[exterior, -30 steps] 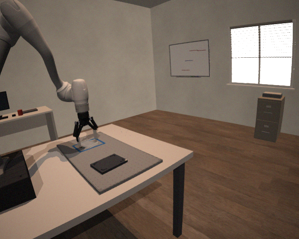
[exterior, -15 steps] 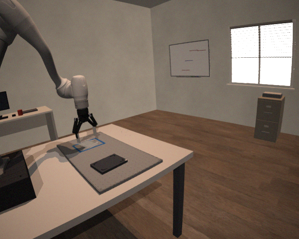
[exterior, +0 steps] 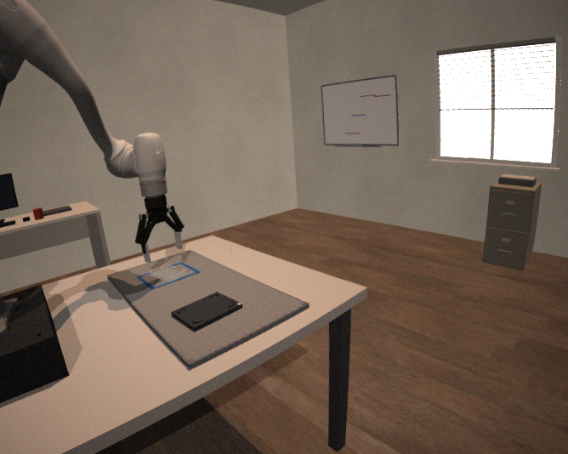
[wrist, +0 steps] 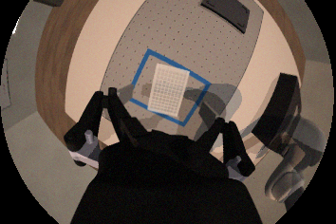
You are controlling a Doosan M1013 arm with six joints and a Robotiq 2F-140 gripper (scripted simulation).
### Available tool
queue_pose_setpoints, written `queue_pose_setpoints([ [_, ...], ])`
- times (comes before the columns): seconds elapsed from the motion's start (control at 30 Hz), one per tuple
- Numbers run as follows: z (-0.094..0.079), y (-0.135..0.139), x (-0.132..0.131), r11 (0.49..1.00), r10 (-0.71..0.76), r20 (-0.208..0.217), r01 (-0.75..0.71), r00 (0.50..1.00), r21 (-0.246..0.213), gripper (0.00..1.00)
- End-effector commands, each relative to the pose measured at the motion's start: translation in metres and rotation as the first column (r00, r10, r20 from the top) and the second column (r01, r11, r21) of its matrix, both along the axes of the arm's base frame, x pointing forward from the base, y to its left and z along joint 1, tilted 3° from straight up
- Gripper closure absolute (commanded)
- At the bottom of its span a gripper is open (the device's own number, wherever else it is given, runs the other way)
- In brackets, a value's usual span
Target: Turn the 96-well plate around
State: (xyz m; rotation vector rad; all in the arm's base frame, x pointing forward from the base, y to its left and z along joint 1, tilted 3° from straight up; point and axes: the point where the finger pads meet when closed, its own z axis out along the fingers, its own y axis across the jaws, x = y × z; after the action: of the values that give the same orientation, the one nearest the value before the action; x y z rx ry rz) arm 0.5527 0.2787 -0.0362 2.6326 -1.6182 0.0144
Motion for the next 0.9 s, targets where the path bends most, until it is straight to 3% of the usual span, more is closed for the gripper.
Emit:
queue_pose_setpoints([
  [0.0, 0.0038, 0.0002, 0.0000, 1.000, 0.000, 0.000, 0.000, 1.000, 0.000, 0.00],
  [0.4, 0.0038, 0.0002, 0.0000, 1.000, 0.000, 0.000, 0.000, 1.000, 0.000, 0.00],
  [0.67, 0.0038, 0.0002, 0.0000, 0.965, 0.263, -0.012, -0.263, 0.965, 0.007, 0.00],
  [0.73, 0.0038, 0.0002, 0.0000, 0.965, 0.263, -0.012, -0.263, 0.965, 0.007, 0.00],
  [0.87, 0.0038, 0.0002, 0.0000, 0.921, 0.389, -0.017, -0.389, 0.921, 0.011, 0.00],
])
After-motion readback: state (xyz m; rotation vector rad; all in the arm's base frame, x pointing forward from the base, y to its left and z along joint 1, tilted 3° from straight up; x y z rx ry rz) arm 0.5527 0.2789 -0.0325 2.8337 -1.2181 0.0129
